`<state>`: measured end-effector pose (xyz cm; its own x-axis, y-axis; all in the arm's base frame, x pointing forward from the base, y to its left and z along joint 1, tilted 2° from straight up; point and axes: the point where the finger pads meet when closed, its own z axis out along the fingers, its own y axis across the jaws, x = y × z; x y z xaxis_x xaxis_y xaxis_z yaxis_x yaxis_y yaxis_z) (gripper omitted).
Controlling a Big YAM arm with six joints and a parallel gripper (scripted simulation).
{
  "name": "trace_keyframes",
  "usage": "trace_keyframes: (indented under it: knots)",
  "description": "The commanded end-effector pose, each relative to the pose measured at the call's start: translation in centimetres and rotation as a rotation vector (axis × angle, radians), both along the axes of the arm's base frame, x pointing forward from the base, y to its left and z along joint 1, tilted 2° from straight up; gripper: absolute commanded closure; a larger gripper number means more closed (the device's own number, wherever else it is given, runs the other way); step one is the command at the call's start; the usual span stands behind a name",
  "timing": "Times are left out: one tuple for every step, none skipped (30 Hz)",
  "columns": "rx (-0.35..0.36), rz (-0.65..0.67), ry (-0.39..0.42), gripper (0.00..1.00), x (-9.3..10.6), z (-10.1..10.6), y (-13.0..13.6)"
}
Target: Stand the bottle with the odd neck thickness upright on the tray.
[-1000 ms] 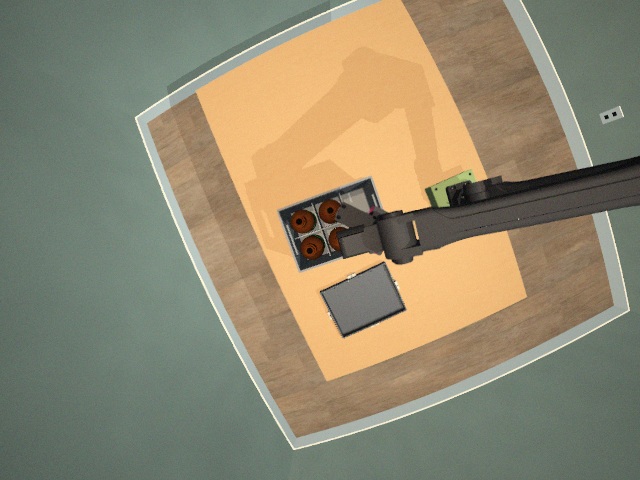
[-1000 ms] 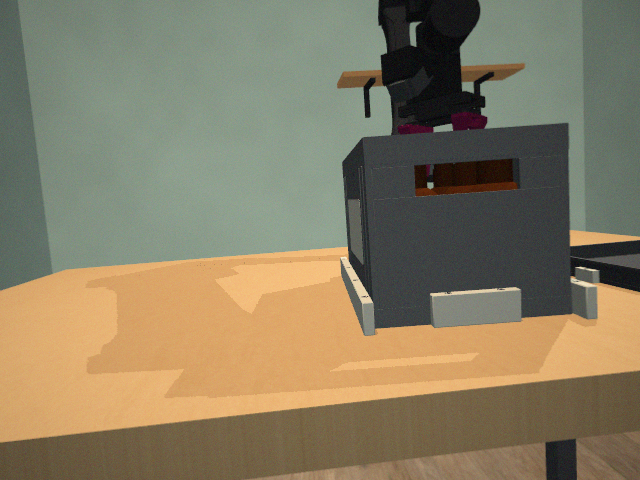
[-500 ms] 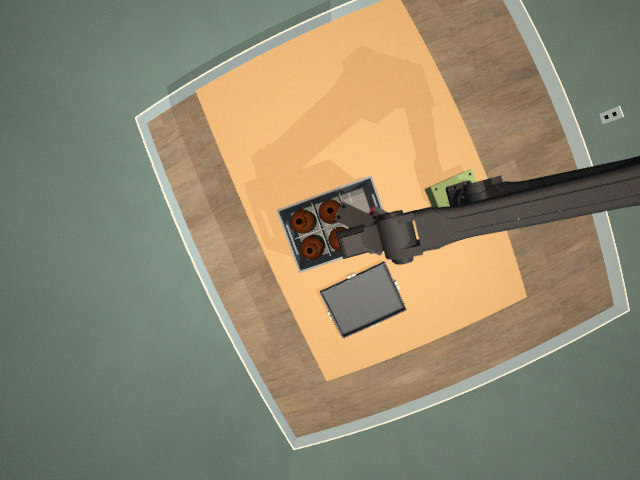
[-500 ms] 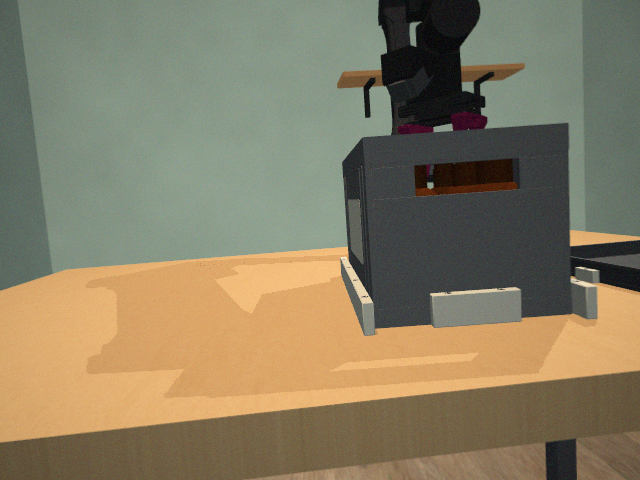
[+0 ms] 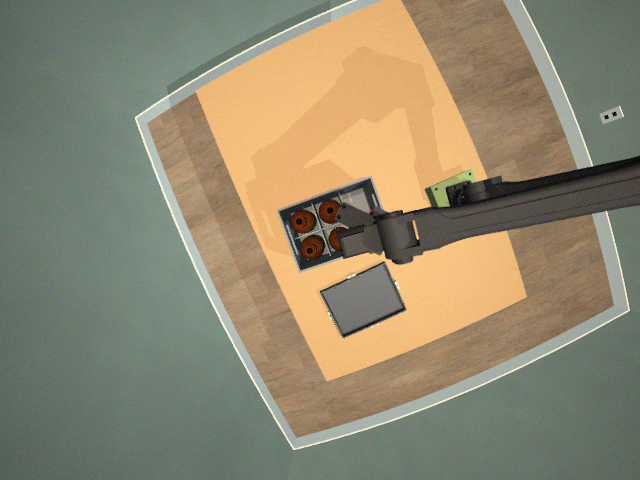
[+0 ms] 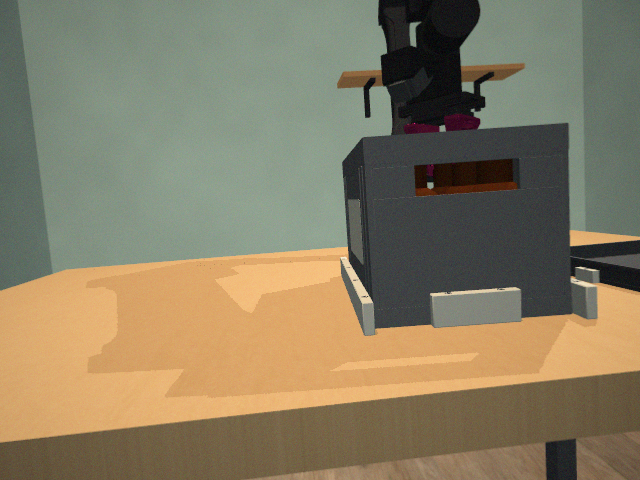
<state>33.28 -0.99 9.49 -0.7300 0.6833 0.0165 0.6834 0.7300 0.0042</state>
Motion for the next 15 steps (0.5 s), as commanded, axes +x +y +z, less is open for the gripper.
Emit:
trace_keyframes:
  knots:
    - [-0.002, 0.001, 0.021, 1.00, -0.57, -0.99, 0.42]
    - [-0.001, 0.003, 0.023, 1.00, -0.61, -0.99, 0.43]
    - [0.000, 0.004, 0.026, 1.00, -0.67, -0.98, 0.44]
    - [0.000, 0.004, 0.026, 1.00, -0.68, -0.98, 0.45]
    - [0.000, 0.004, 0.027, 1.00, -0.70, -0.98, 0.45]
    - [0.000, 0.004, 0.027, 1.00, -0.70, -0.98, 0.45]
    - [0.000, 0.004, 0.027, 1.00, -0.70, -0.98, 0.45]
    - [0.000, 0.004, 0.027, 1.00, -0.70, -0.98, 0.45]
    - [0.000, 0.004, 0.027, 1.00, -0.70, -0.98, 0.45]
    - [0.000, 0.004, 0.027, 1.00, -0.70, -0.98, 0.45]
    - [0.000, 0.004, 0.027, 1.00, -0.70, -0.98, 0.45]
    - [0.000, 0.004, 0.027, 1.00, -0.70, -0.98, 0.45]
    - [0.000, 0.004, 0.027, 1.00, -0.70, -0.98, 0.45]
    - [0.000, 0.004, 0.027, 1.00, -0.70, -0.98, 0.45]
    - [0.000, 0.004, 0.027, 1.00, -0.70, -0.98, 0.45]
